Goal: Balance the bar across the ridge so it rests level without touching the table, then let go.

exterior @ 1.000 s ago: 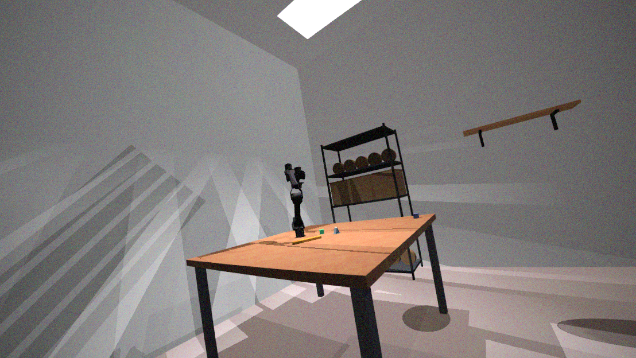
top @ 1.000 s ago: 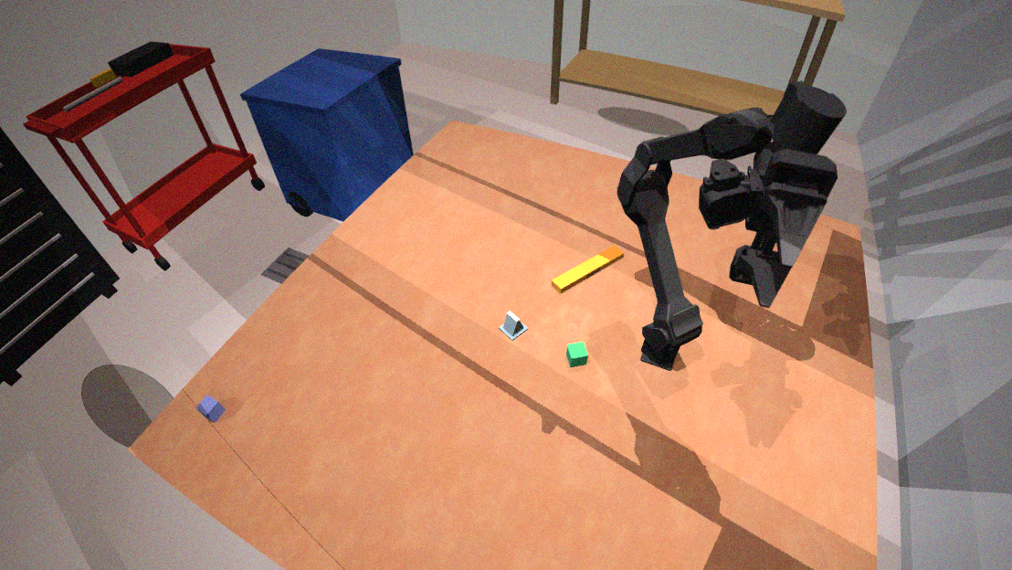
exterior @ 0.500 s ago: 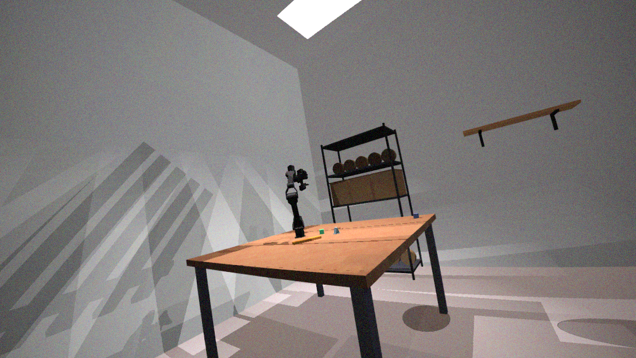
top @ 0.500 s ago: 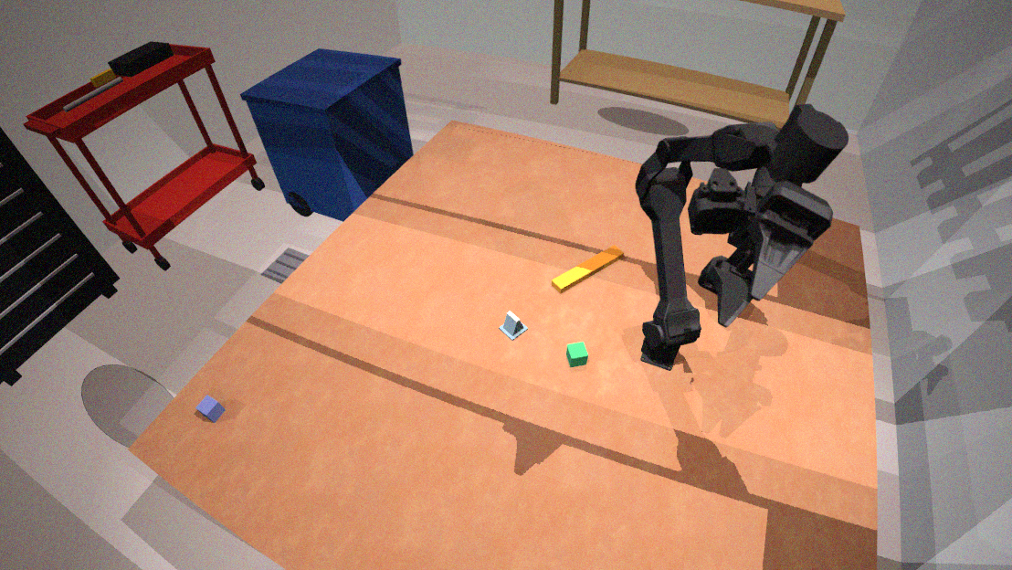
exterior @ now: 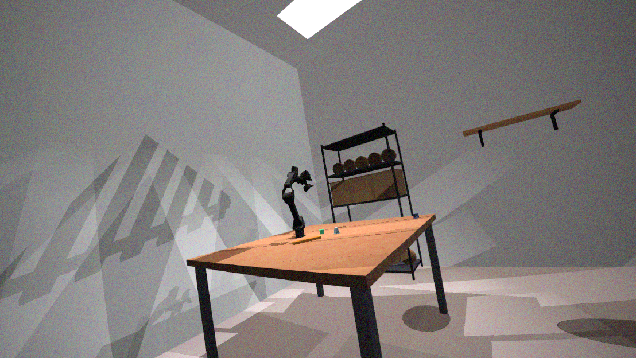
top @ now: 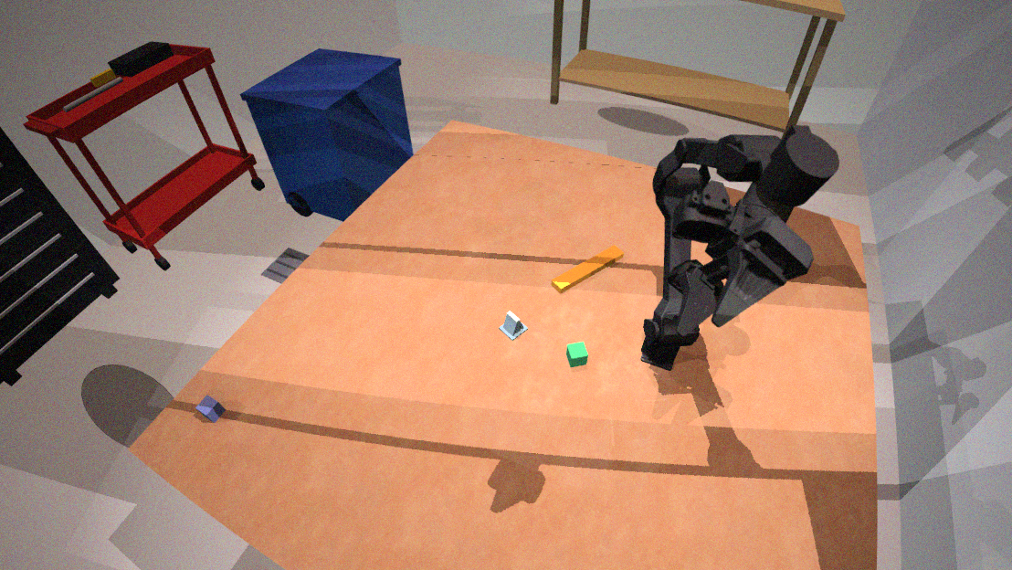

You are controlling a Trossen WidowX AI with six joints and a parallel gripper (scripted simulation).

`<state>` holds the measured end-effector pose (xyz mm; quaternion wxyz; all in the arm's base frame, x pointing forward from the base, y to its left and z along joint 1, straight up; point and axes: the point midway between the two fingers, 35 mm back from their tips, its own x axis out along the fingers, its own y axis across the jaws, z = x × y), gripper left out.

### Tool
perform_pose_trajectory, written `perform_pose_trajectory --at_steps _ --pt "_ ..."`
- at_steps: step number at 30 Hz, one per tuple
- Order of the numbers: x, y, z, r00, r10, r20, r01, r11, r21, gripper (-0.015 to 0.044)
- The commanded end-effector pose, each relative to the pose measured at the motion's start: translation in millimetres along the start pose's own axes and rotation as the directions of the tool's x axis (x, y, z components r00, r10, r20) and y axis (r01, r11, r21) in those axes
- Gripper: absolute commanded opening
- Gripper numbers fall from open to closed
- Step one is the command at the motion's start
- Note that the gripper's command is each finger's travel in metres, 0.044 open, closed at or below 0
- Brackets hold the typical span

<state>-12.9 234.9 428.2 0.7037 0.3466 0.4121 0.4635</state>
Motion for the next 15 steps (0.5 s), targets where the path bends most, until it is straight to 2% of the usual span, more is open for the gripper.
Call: perform_pose_trajectory --at_steps 1,15 --pt "9 -8 3 0.999 -0.041 0.024 0.043 0.997 -0.067 0.0315" --pt "36 -40 27 0.974 -0.191 0.124 0.219 0.937 -0.272 0.0315"
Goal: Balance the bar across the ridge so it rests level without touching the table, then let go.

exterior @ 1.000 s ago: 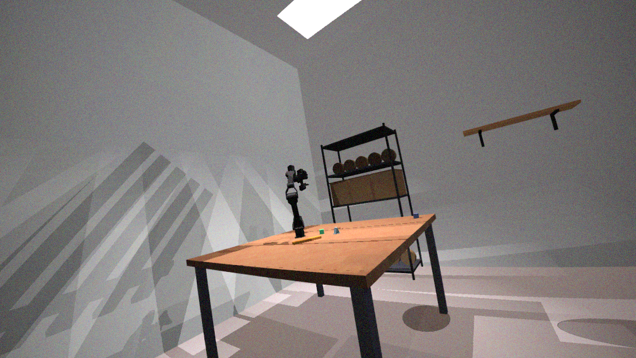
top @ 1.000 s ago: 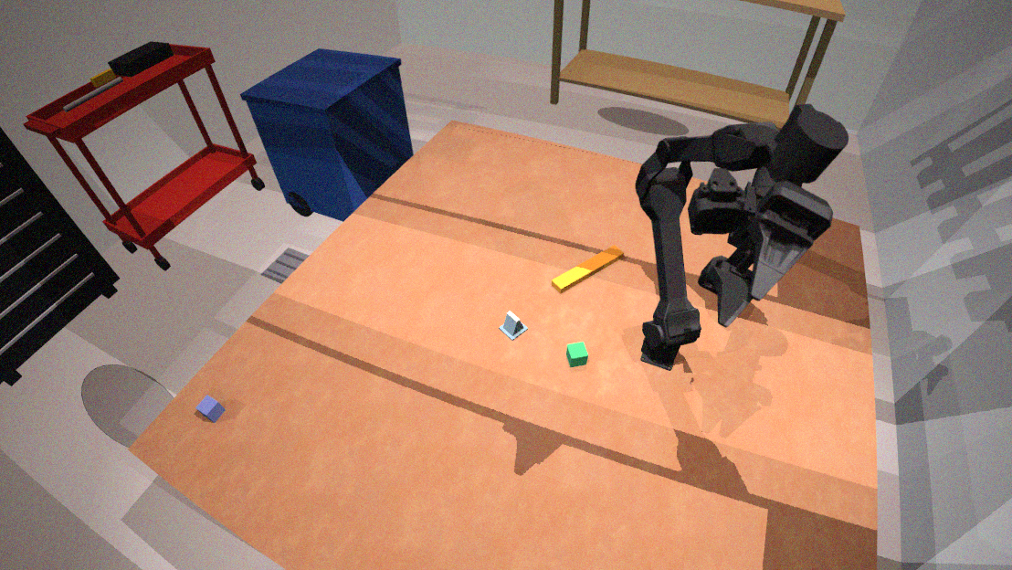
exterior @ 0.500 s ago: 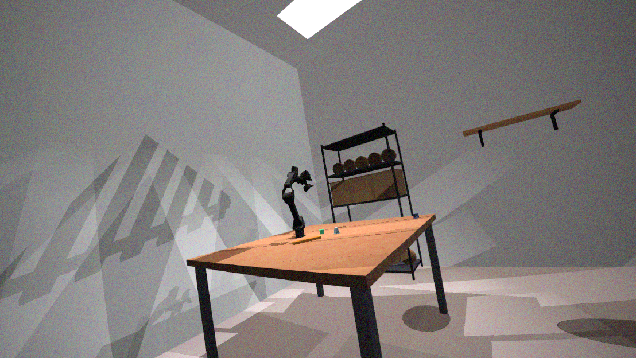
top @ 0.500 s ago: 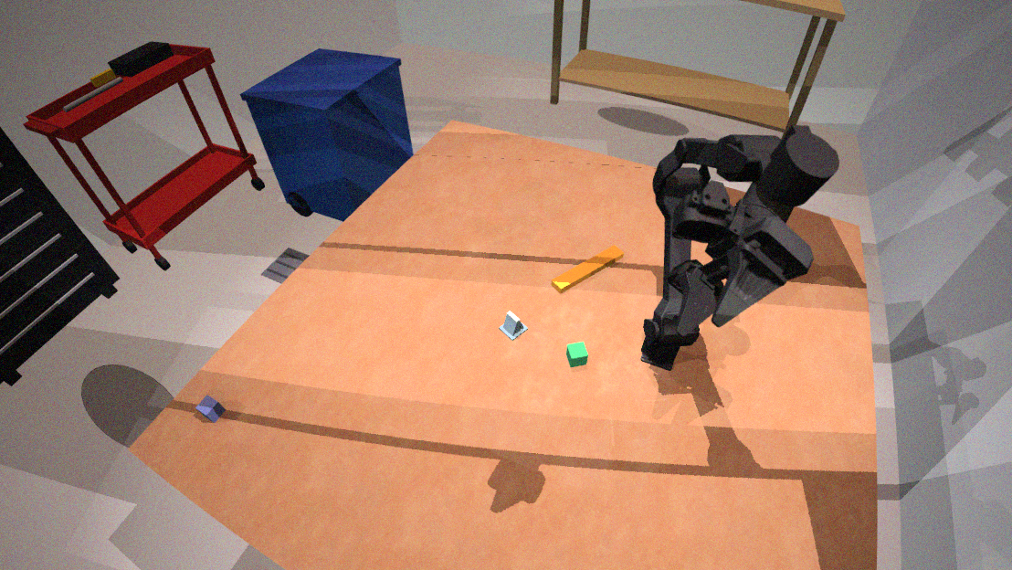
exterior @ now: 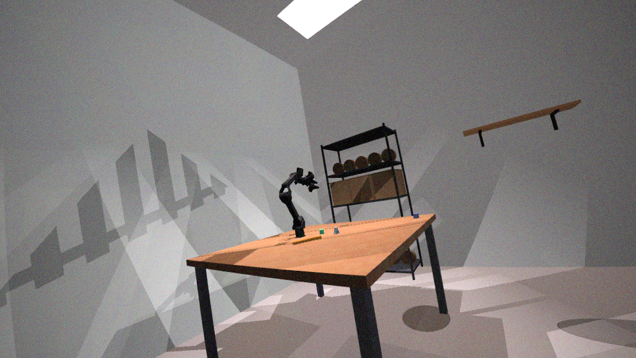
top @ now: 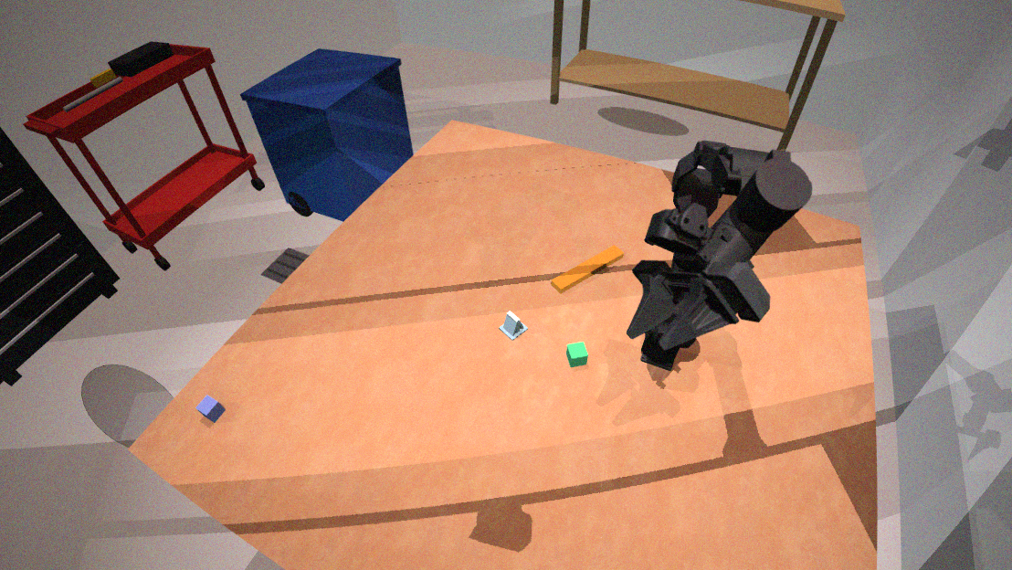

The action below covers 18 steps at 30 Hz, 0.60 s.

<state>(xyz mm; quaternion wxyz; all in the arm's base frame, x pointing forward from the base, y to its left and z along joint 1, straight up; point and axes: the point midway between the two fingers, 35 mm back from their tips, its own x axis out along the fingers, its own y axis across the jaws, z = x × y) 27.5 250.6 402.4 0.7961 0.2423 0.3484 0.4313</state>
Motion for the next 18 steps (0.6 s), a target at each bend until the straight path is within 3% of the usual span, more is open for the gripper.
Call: perform_pose_trajectory --at_steps 1,18 --pt "9 -10 2 0.999 -0.047 0.009 0.047 0.997 -0.06 0.0315" --pt "40 -62 25 0.962 -0.263 0.071 0.272 0.922 -0.276 0.0315"
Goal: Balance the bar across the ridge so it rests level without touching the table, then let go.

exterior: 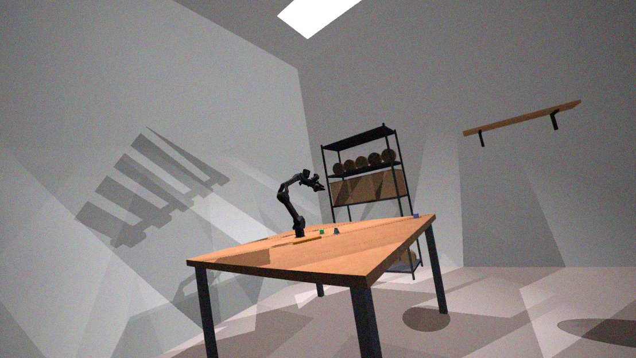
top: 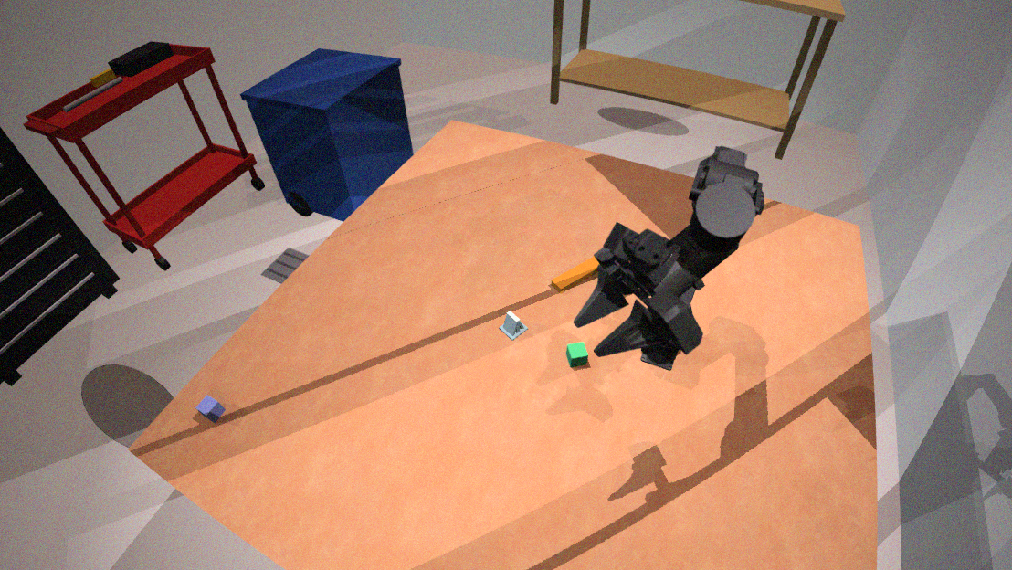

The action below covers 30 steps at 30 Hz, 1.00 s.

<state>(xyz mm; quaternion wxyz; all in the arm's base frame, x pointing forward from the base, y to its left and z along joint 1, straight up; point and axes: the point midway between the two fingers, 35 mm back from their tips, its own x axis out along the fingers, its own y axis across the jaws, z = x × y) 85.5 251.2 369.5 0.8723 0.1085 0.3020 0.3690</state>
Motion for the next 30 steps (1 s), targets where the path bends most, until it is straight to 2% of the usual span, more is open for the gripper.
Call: perform_pose_trajectory --at_steps 1,15,30 --pt "10 -11 -1 0.999 -0.05 -0.01 0.049 0.997 -0.056 0.0315" --pt "39 -57 6 0.973 -0.227 -0.036 0.213 0.95 -0.229 0.0315" --pt "54 -111 16 0.916 -0.397 -0.057 0.364 0.883 -0.295 0.0315"
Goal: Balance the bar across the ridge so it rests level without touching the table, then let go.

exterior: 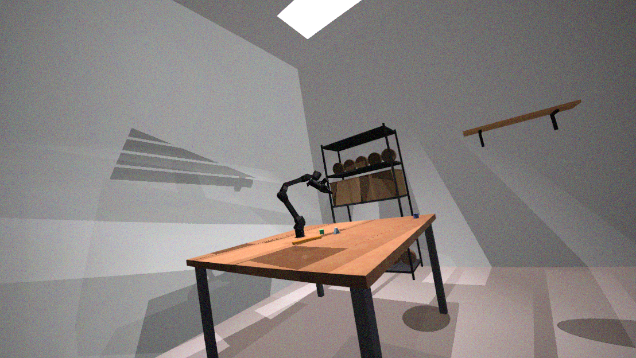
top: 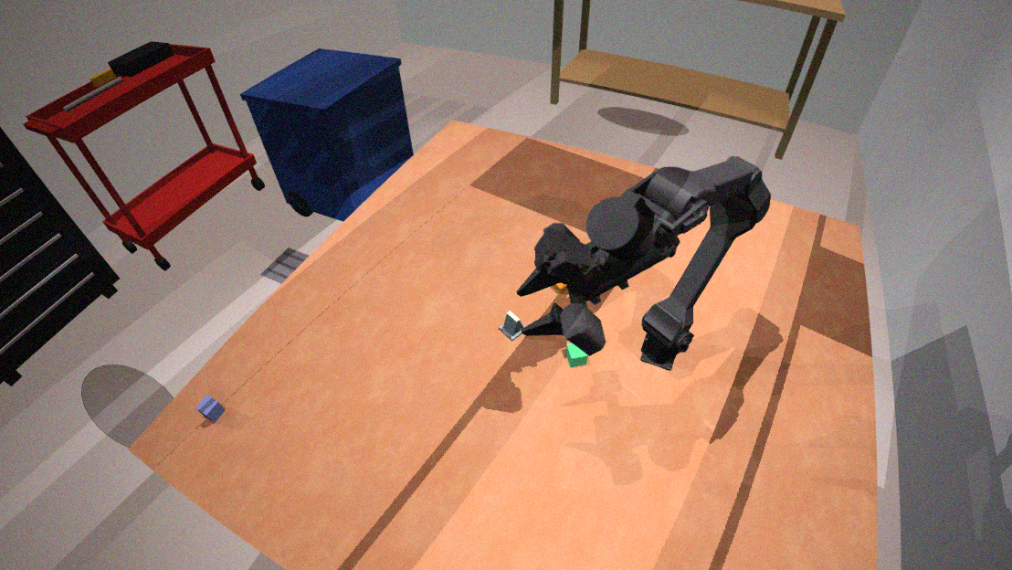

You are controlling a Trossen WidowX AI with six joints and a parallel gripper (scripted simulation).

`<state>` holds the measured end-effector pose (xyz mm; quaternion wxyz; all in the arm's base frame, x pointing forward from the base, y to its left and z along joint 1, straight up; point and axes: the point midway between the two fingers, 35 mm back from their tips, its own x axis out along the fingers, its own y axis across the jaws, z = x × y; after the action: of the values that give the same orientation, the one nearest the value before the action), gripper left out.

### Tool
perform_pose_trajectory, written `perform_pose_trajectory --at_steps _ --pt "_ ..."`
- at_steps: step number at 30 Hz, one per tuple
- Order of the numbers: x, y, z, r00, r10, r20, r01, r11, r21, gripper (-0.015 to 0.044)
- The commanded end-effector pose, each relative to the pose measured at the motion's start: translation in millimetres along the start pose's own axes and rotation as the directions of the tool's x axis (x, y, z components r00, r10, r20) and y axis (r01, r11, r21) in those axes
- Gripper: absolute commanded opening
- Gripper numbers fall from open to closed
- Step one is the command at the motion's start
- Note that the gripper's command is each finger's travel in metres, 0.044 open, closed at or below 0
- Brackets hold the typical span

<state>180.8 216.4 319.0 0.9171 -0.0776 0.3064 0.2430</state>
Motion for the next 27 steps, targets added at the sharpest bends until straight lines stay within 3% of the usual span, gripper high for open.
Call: perform_pose_trajectory --at_steps 1,27 --pt "9 -11 -3 0.999 -0.036 -0.03 0.035 0.999 -0.041 0.0315" --pt "57 -103 -31 0.935 -0.248 -0.254 0.162 0.935 -0.316 0.0315"
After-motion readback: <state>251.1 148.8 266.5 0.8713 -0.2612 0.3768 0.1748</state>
